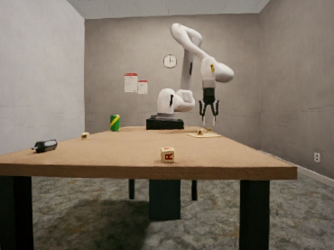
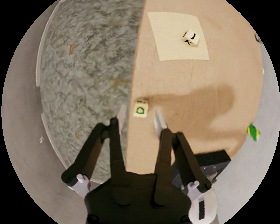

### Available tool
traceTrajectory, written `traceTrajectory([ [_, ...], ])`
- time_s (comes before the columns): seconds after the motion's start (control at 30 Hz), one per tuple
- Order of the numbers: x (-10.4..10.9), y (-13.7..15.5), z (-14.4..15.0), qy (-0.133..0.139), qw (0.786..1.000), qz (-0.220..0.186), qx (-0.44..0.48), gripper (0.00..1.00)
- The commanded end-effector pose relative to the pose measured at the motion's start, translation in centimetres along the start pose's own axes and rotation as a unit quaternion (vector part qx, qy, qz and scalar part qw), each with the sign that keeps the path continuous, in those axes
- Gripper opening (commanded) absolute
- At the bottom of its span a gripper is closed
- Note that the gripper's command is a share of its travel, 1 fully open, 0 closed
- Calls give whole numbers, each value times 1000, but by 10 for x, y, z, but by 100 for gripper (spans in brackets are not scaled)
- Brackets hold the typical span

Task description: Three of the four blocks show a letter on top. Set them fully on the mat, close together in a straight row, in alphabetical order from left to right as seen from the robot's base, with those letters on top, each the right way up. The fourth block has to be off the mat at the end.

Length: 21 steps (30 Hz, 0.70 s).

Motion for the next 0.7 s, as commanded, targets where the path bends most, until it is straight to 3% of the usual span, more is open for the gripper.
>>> traceTrajectory([
  [0.0,-3,2,-2,-2,1000,-1,-4,46],
  [0.67,-33,3,-1,-2,1000,-2,0,46],
])
Point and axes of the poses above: the point where the finger pads meet when closed, its own x axis back along the fingers, its own z axis across the jaws, y = z × x, the point moved 10 cm from there along x, back along the fingers, and after that the axes turned 4 degrees about x, right-handed, at the moved point
